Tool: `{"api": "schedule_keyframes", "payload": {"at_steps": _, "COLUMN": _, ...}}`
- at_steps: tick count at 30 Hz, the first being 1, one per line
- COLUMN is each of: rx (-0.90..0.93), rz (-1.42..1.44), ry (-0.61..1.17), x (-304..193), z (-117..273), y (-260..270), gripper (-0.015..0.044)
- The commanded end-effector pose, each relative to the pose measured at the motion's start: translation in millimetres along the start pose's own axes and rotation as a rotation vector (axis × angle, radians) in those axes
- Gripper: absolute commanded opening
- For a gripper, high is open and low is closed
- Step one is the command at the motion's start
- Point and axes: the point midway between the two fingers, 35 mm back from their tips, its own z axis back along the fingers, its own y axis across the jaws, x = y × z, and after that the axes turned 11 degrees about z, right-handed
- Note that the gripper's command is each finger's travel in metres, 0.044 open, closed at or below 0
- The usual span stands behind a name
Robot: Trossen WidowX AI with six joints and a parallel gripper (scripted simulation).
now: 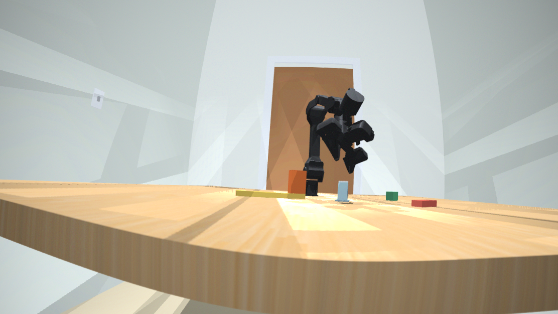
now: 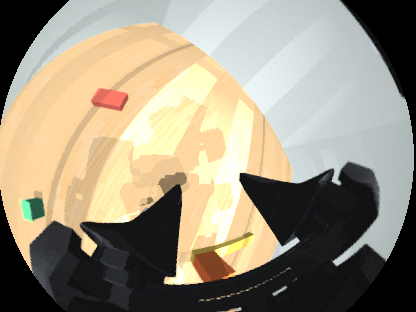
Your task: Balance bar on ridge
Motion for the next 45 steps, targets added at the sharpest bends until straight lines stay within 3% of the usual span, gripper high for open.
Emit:
{"api": "schedule_keyframes", "payload": {"at_steps": 1, "rx": 0.023, "rz": -0.161, "ry": 0.041, "x": -15, "z": 3, "y": -13, "gripper": 0.0315}}
{"api": "schedule_keyframes", "payload": {"at_steps": 20, "rx": 0.090, "rz": -0.946, "ry": 0.295, "x": -104, "z": 28, "y": -50, "gripper": 0.0315}}
{"api": "schedule_keyframes", "payload": {"at_steps": 45, "rx": 0.046, "rz": -1.946, "ry": 0.657, "x": -199, "z": 94, "y": -58, "gripper": 0.0315}}
